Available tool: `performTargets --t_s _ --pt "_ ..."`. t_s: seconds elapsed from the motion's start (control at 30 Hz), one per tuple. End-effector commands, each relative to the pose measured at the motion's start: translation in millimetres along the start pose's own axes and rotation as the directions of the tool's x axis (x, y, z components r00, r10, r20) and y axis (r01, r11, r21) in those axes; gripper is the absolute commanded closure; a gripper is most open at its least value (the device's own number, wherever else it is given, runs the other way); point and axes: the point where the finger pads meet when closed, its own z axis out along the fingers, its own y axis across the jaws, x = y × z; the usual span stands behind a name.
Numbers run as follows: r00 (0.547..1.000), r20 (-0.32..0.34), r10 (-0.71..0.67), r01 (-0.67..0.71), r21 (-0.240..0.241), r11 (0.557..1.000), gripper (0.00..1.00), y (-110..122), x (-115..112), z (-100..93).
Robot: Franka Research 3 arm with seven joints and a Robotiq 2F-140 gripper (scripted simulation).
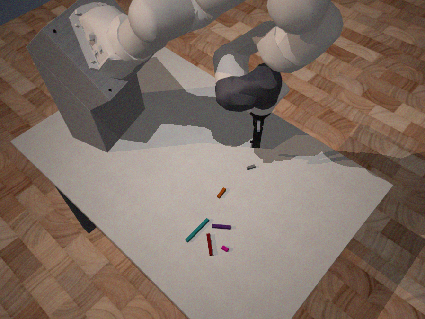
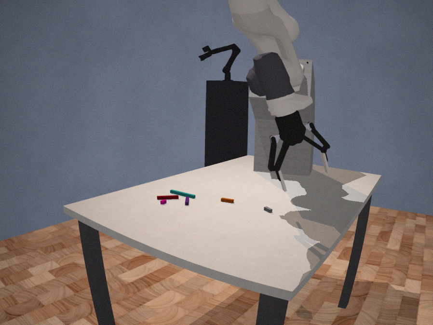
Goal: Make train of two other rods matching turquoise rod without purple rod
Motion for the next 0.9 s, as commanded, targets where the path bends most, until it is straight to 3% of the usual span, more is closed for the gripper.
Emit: performTargets --t_s 0.0,0.27,0.33,0.83,0.87 --pt "0.988 0.057 -0.146 0.142 0.062 0.988 0.0 -21 -10 2.4" --pt "0.926 0.098 -0.365 0.353 0.121 0.928 0.0 -42 -27 -0.5" --pt "0.926 0.098 -0.365 0.353 0.121 0.928 0.0 -42 -27 -0.5" --pt "0.657 0.155 -0.737 0.713 0.188 0.675 0.0 -43 -62 -10.9" --pt "0.657 0.155 -0.737 0.713 0.188 0.675 0.0 -43 -62 -10.9"
